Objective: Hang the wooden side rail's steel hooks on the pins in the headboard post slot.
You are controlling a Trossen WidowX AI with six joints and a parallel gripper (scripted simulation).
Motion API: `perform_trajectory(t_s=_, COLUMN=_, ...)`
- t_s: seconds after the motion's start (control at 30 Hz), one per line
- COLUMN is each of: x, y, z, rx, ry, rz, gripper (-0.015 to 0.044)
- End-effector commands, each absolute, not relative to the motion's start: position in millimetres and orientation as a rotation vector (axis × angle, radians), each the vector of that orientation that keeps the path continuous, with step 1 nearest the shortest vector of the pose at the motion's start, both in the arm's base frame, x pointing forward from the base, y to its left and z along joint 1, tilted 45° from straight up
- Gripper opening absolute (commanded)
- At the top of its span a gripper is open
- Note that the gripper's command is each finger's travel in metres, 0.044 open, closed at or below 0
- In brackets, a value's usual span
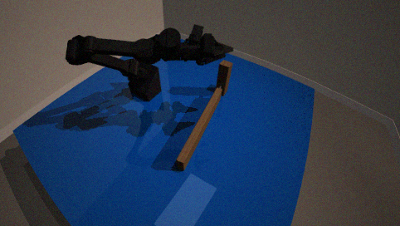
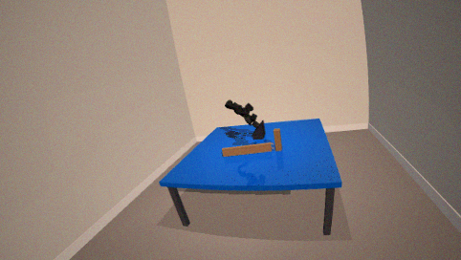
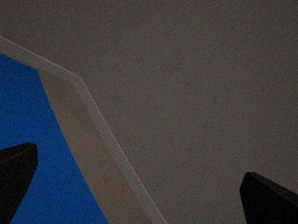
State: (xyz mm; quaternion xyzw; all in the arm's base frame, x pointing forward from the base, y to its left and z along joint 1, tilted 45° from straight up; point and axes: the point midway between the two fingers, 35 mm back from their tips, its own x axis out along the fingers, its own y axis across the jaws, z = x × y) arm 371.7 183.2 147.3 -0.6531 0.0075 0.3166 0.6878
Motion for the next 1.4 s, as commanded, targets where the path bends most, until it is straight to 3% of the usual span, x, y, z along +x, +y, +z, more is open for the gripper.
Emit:
perform_trajectory(t_s=0.0, x=348.0, y=165.2, z=77.3, rx=-1.643, ry=0.152, rz=0.799, gripper=0.0440)
perform_trajectory(t_s=0.4, x=251.6, y=107.0, z=-51.5, rx=-2.057, ry=0.422, rz=1.159, gripper=0.0440)
perform_trajectory(t_s=1.37, x=250.8, y=106.1, z=-53.0, rx=-2.006, ry=0.463, rz=1.148, gripper=0.0440)
